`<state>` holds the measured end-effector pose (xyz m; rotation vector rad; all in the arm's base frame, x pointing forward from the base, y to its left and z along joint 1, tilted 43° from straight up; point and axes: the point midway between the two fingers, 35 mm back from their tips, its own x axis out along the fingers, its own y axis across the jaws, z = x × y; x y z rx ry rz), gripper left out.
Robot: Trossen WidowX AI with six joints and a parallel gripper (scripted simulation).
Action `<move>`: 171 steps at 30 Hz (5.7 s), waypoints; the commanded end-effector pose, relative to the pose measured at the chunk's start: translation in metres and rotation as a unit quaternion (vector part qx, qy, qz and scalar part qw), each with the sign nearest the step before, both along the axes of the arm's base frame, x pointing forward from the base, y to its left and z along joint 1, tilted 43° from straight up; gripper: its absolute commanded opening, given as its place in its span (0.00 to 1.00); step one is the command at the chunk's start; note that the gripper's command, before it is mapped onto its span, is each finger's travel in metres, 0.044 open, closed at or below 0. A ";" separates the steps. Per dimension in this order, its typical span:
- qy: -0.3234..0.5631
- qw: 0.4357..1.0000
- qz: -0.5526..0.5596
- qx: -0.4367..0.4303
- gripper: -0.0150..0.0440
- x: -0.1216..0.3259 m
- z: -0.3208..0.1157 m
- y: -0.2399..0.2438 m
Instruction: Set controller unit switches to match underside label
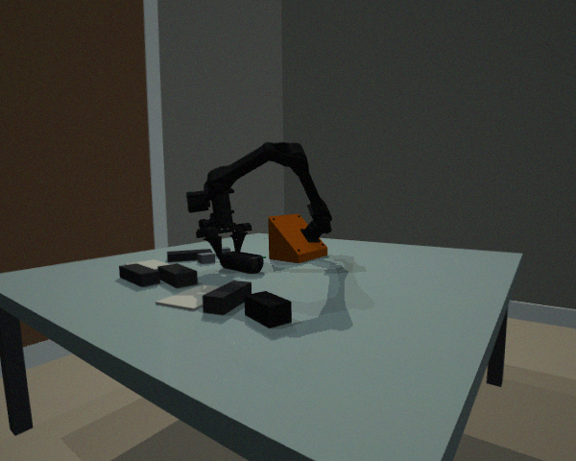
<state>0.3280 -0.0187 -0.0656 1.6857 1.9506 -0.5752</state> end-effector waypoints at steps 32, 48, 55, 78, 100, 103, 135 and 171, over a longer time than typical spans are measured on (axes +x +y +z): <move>-0.003 1.000 -0.002 -0.026 0.82 0.001 0.026 -0.006; -0.005 0.999 -0.002 -0.042 0.82 0.001 0.040 -0.008; -0.006 0.999 -0.002 -0.050 0.82 0.001 0.045 -0.008; -0.009 0.997 -0.002 -0.072 0.82 0.001 0.064 -0.007; -0.012 0.995 -0.002 -0.094 0.82 0.001 0.082 -0.004; -0.013 0.995 -0.002 -0.096 0.82 0.001 0.083 -0.003; -0.016 0.992 -0.002 -0.122 0.82 0.000 0.108 0.003; -0.021 0.988 -0.002 -0.155 0.82 -0.001 0.135 0.017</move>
